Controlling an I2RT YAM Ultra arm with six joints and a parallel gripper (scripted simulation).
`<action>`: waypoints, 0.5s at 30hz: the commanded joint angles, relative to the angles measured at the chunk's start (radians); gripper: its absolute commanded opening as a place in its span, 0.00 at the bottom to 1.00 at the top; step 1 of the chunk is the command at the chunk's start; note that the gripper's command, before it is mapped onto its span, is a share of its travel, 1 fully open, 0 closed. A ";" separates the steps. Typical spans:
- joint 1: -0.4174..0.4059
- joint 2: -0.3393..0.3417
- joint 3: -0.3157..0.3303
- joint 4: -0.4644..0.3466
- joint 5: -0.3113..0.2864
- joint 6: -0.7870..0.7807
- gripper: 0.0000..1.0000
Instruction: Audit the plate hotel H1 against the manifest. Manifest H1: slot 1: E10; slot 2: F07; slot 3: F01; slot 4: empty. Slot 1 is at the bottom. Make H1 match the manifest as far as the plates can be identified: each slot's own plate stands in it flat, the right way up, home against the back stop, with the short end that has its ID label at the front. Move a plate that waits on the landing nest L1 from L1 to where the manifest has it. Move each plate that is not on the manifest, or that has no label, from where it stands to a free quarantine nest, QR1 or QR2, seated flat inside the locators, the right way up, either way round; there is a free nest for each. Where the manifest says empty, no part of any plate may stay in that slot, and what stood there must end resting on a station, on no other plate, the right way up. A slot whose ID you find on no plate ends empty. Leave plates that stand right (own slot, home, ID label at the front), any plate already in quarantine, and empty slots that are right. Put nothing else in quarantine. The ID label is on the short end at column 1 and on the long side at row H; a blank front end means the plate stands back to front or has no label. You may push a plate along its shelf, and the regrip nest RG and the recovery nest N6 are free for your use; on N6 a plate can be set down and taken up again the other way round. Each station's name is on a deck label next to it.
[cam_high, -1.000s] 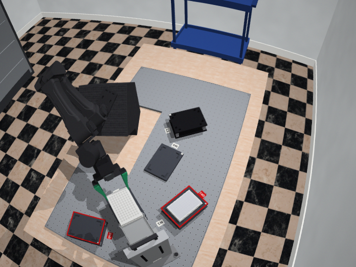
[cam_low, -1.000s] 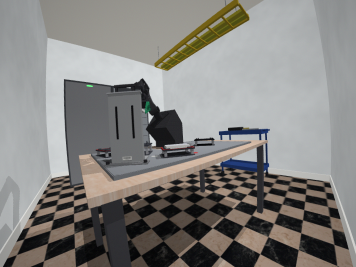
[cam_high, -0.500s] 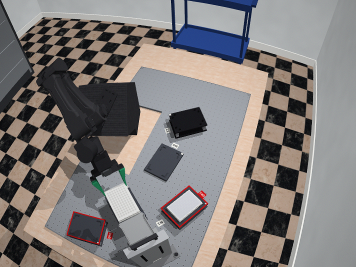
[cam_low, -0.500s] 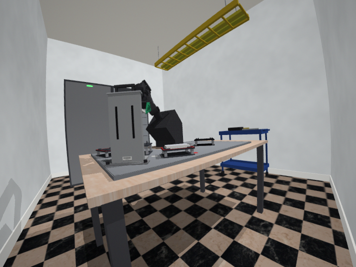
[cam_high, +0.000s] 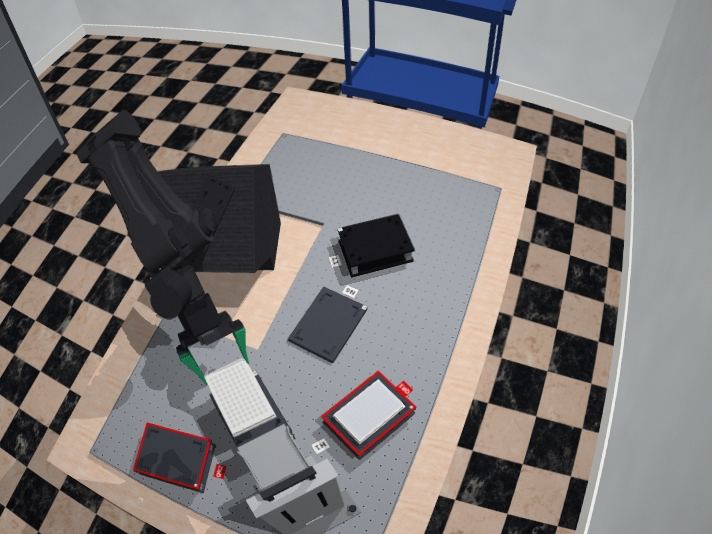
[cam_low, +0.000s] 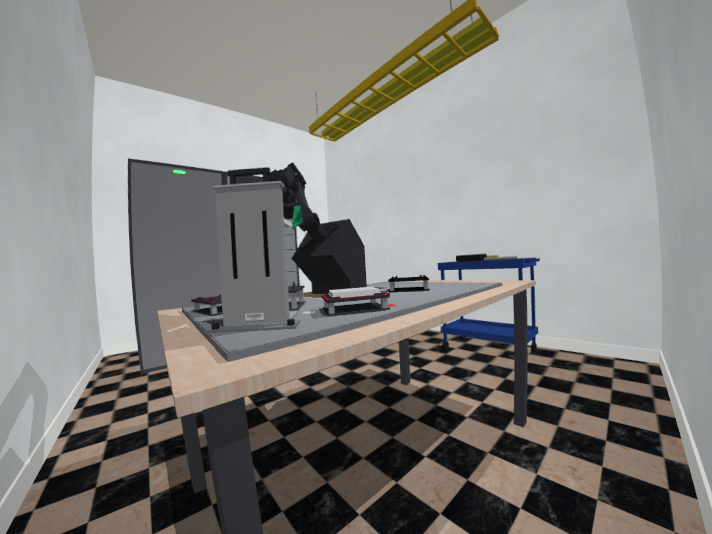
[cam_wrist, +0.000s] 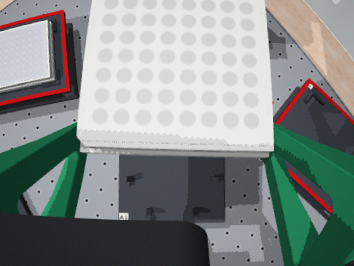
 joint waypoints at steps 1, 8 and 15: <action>-0.013 -0.053 -0.014 -0.016 -0.029 -0.006 0.87; -0.007 -0.074 0.002 -0.004 -0.036 -0.009 0.87; -0.035 -0.118 -0.020 -0.057 -0.052 -0.010 0.87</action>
